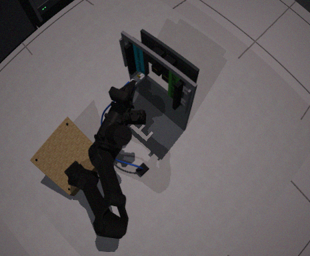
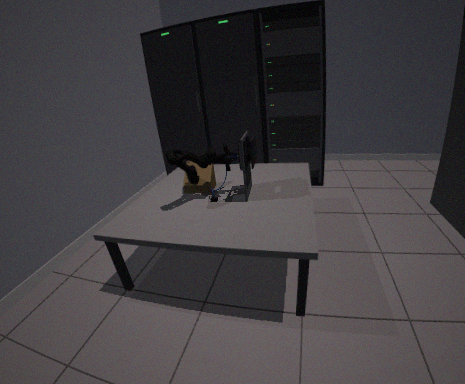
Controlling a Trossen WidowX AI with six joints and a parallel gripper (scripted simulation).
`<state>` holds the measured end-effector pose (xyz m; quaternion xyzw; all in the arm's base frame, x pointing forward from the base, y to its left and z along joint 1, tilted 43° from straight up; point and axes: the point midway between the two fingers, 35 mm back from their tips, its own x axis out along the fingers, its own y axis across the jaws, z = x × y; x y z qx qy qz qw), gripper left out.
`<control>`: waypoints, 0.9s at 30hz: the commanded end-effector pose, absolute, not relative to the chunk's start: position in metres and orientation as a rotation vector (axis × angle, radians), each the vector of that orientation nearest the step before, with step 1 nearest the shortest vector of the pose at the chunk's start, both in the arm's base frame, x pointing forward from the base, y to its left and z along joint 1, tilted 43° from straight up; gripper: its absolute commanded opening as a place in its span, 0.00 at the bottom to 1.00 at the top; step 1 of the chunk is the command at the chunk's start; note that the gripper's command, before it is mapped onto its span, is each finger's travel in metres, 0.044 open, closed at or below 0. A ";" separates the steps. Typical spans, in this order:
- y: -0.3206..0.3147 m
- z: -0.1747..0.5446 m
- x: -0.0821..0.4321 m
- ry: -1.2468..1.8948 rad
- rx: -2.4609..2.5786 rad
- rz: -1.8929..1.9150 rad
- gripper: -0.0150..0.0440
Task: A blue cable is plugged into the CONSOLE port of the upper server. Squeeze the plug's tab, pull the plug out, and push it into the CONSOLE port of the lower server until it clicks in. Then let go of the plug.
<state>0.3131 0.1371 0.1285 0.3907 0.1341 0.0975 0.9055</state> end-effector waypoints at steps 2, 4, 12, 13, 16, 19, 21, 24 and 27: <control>0.138 0.130 0.316 0.278 0.803 0.209 0.25; 0.137 0.130 0.317 0.278 0.803 0.209 0.25; 0.137 0.130 0.321 0.277 0.802 0.210 0.25; 0.137 0.130 0.322 0.277 0.802 0.210 0.25; 0.137 0.131 0.323 0.277 0.802 0.210 0.25; 0.137 0.131 0.324 0.277 0.802 0.210 0.25; 0.136 0.132 0.325 0.277 0.802 0.210 0.25; 0.136 0.132 0.327 0.277 0.802 0.210 0.25; 0.136 0.132 0.328 0.277 0.802 0.210 0.25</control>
